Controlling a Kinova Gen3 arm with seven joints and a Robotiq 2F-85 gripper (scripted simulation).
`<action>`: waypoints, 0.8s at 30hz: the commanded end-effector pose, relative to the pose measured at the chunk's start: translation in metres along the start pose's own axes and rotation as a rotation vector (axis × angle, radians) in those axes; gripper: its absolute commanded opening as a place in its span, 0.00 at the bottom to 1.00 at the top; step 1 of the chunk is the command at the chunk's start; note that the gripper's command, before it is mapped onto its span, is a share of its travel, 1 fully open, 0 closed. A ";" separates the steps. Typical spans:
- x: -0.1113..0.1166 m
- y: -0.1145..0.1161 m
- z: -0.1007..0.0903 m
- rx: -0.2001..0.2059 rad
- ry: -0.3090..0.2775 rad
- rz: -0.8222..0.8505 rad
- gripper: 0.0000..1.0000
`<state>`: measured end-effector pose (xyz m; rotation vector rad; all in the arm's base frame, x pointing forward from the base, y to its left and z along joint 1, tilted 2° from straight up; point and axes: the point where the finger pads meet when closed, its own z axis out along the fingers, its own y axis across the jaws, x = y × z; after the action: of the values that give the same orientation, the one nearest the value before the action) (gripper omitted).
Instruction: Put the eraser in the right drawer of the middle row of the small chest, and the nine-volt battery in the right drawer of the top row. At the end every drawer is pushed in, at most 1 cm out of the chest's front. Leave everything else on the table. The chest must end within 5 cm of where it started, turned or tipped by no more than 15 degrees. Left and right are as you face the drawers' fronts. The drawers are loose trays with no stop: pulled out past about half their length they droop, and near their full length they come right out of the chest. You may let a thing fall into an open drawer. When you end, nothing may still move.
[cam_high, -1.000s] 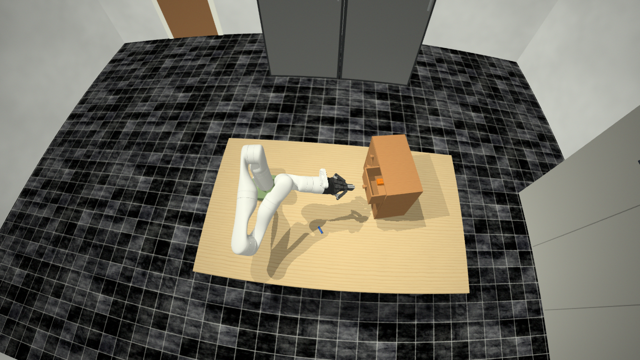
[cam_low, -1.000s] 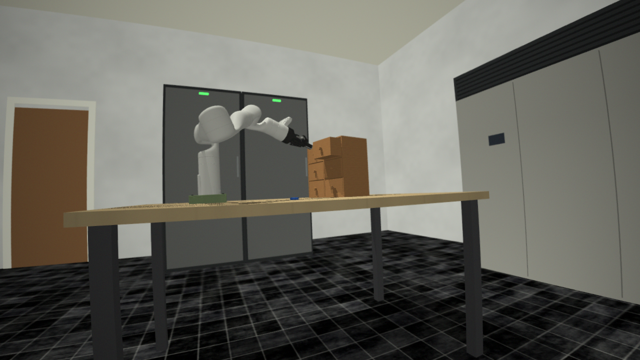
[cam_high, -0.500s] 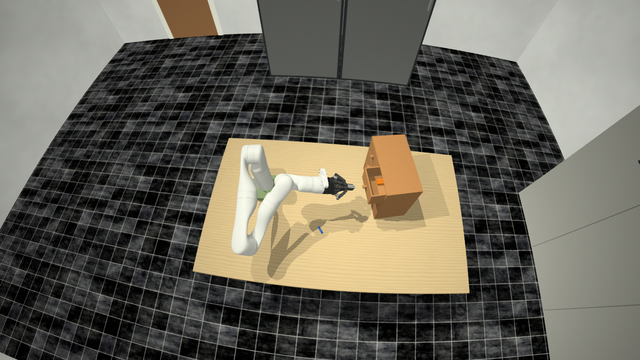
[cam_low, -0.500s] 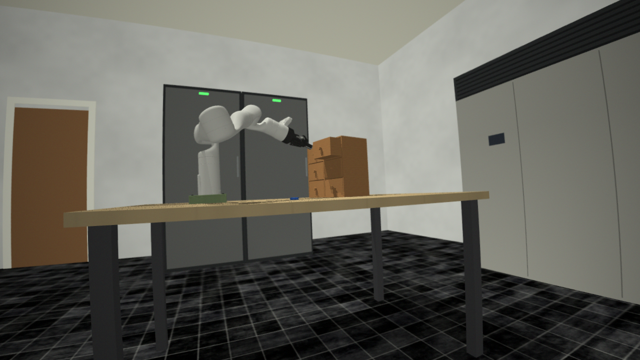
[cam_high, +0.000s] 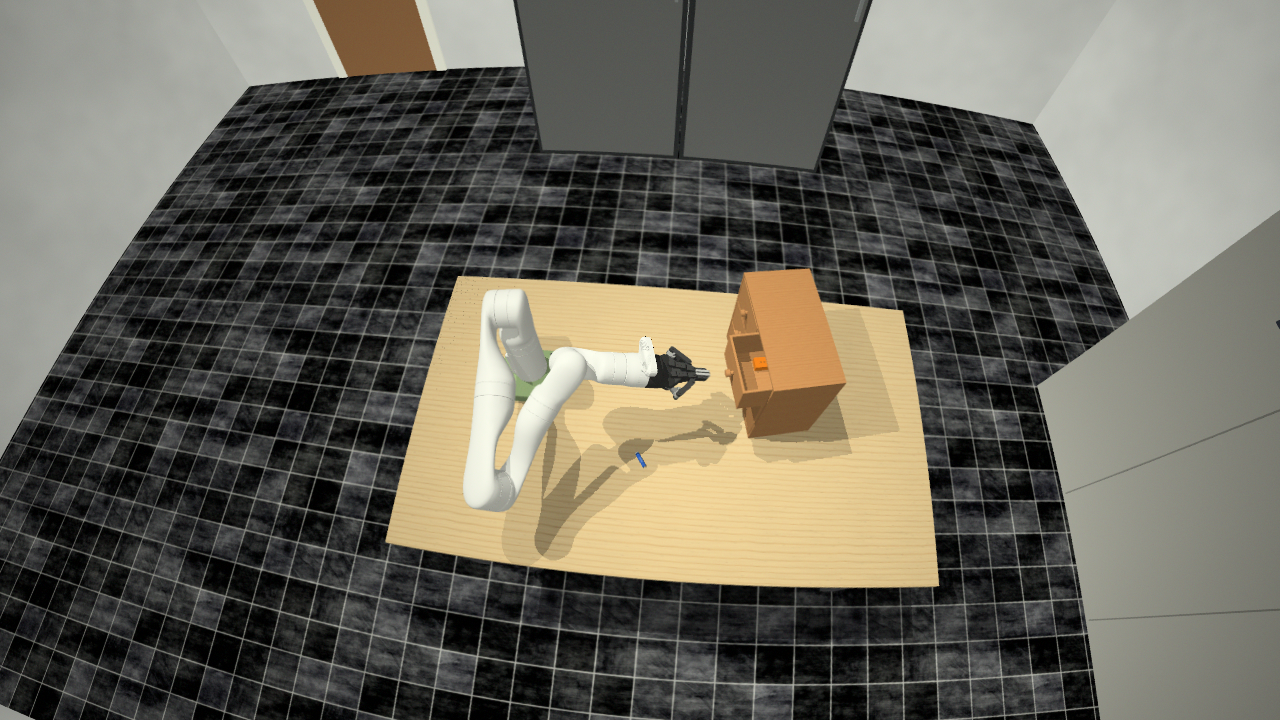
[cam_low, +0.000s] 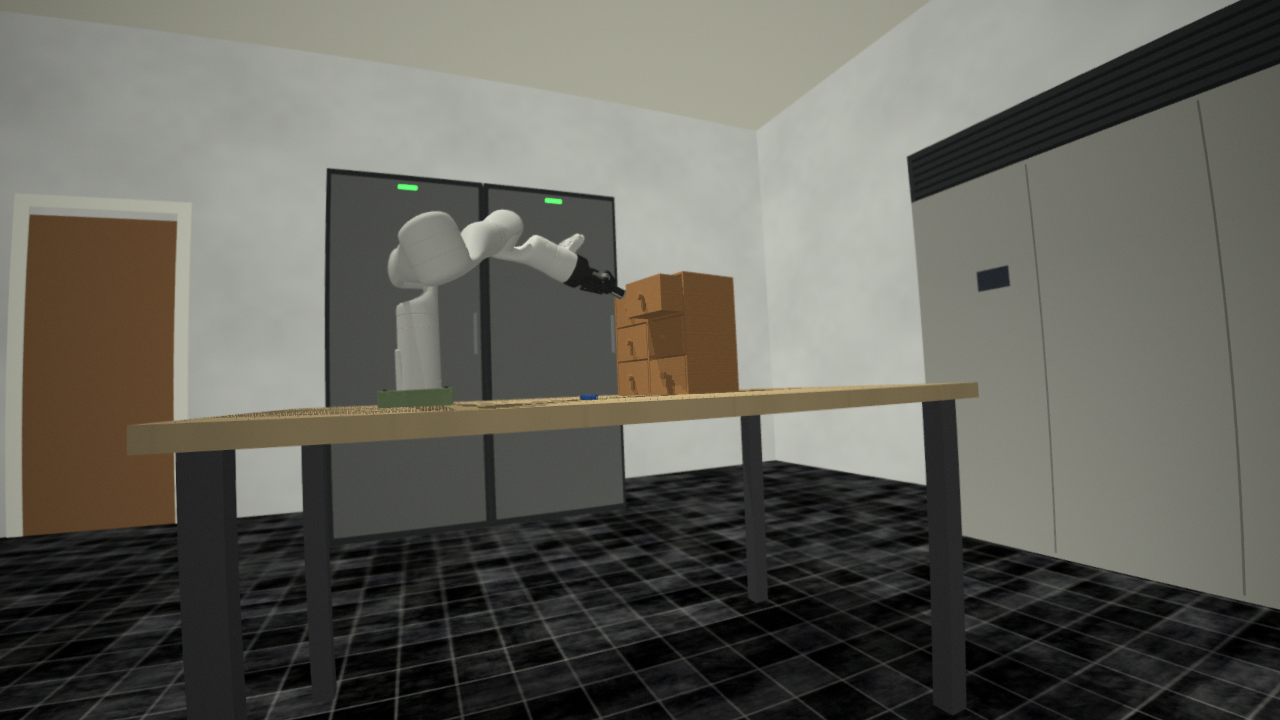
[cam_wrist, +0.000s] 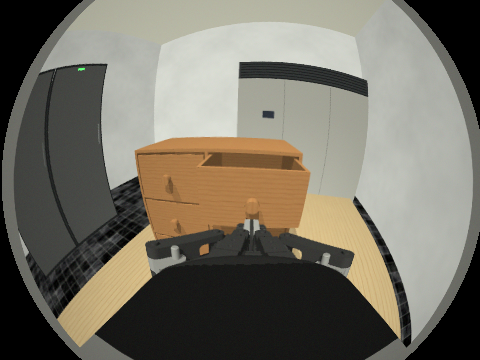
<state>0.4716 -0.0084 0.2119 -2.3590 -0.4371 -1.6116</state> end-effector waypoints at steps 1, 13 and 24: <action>0.001 0.000 0.000 0.000 0.001 -0.001 0.00; 0.002 0.000 0.005 0.000 0.001 -0.001 0.00; 0.005 0.000 0.012 0.000 0.001 -0.001 0.00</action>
<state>0.4823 -0.0052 0.2117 -2.3605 -0.4345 -1.6130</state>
